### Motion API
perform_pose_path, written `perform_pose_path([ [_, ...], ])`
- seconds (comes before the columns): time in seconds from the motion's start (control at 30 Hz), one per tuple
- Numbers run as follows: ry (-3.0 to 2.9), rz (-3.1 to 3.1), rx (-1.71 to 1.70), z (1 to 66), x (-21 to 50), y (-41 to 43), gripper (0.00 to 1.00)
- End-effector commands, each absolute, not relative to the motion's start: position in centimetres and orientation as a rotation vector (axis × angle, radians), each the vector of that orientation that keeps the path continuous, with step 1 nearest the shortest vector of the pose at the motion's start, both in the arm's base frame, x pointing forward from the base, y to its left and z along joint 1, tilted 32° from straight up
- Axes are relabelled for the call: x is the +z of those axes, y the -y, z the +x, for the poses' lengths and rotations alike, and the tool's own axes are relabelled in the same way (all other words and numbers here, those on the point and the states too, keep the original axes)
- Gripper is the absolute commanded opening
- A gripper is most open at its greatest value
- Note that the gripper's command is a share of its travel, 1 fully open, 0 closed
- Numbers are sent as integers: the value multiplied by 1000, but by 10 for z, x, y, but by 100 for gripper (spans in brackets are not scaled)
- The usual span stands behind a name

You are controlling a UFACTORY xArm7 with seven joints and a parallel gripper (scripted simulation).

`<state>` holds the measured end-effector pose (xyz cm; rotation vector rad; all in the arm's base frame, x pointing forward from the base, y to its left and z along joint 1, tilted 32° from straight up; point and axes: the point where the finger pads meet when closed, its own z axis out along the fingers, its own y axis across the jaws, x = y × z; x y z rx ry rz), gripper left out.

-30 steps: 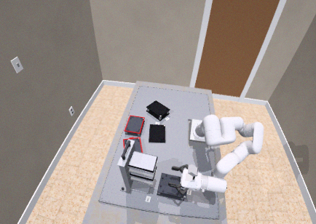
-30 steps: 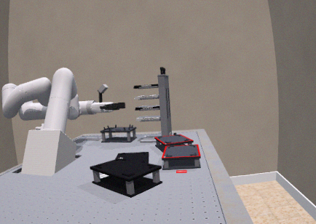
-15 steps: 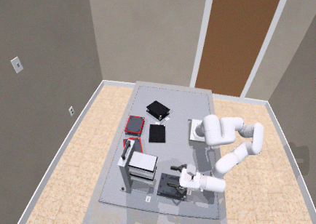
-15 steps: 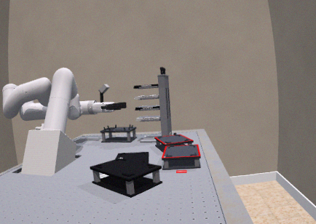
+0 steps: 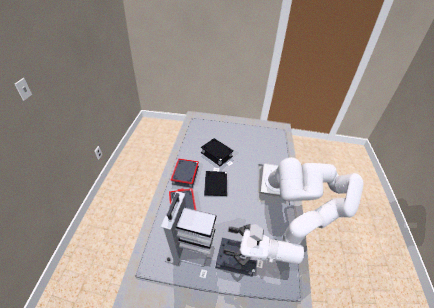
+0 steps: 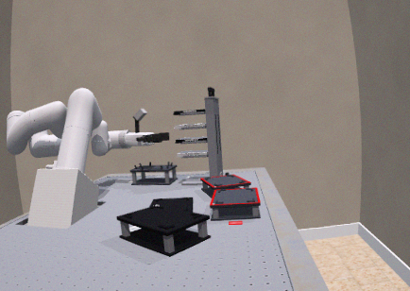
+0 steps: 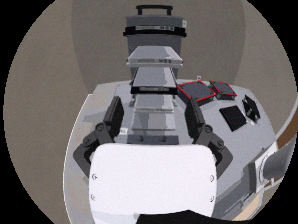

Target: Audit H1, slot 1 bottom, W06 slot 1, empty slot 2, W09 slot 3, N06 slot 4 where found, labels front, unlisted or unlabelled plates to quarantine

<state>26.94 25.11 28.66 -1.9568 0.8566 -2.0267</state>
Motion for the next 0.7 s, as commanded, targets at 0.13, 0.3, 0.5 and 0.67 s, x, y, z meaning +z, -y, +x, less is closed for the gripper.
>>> perform_pose_path([
  [0.13,-858,-1956,-2024,279,287,-248,100],
  [0.3,-858,-1956,-2024,287,287,-246,100],
  [0.5,-858,-1955,-2025,295,286,-244,100],
  [0.67,-858,-1955,-2025,302,286,-242,100],
])
